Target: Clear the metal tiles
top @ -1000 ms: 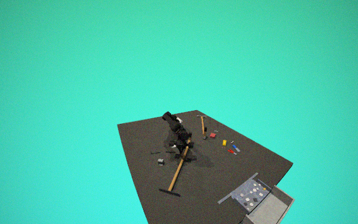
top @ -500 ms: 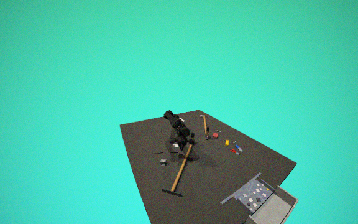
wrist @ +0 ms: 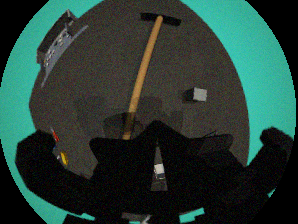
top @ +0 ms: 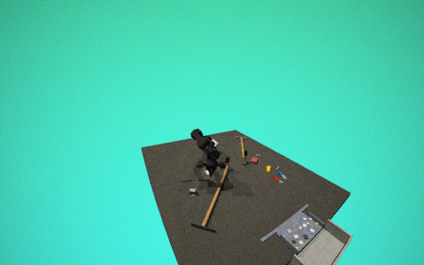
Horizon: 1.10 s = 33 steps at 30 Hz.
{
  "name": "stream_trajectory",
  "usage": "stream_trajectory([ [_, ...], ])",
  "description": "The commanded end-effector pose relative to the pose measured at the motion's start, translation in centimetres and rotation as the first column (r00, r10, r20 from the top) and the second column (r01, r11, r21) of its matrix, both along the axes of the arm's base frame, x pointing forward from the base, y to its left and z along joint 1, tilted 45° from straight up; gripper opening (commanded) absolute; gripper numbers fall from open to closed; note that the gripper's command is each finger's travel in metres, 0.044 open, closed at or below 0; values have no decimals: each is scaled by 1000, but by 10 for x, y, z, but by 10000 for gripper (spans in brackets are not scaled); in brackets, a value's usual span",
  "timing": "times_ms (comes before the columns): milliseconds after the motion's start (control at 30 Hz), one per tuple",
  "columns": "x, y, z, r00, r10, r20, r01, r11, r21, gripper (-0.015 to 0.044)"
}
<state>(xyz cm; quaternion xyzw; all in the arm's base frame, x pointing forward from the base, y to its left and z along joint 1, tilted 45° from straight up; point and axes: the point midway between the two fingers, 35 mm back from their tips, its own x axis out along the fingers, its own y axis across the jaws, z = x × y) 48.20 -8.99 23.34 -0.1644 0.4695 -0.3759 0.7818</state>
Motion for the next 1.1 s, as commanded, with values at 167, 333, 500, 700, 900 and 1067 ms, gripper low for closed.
stream_trajectory([
  [167, 3, -12, -13, 1000, 2, -8, -2, 1000, 3, 0],
  [333, 5, -20, -20, 1000, 2, -8, -2, 1000, 3, 0],
  [500, 7, -27, -28, 1000, 2, -8, -2, 1000, 3, 0],
  [700, 8, -36, -37, 1000, 1, -8, -1, 1000, 3, 0],
  [900, 9, -46, -46, 1000, 1, -7, -1, 1000, 2, 0],
  [1067, 9, -53, -53, 1000, 1, -7, -1, 1000, 1, 0],
])
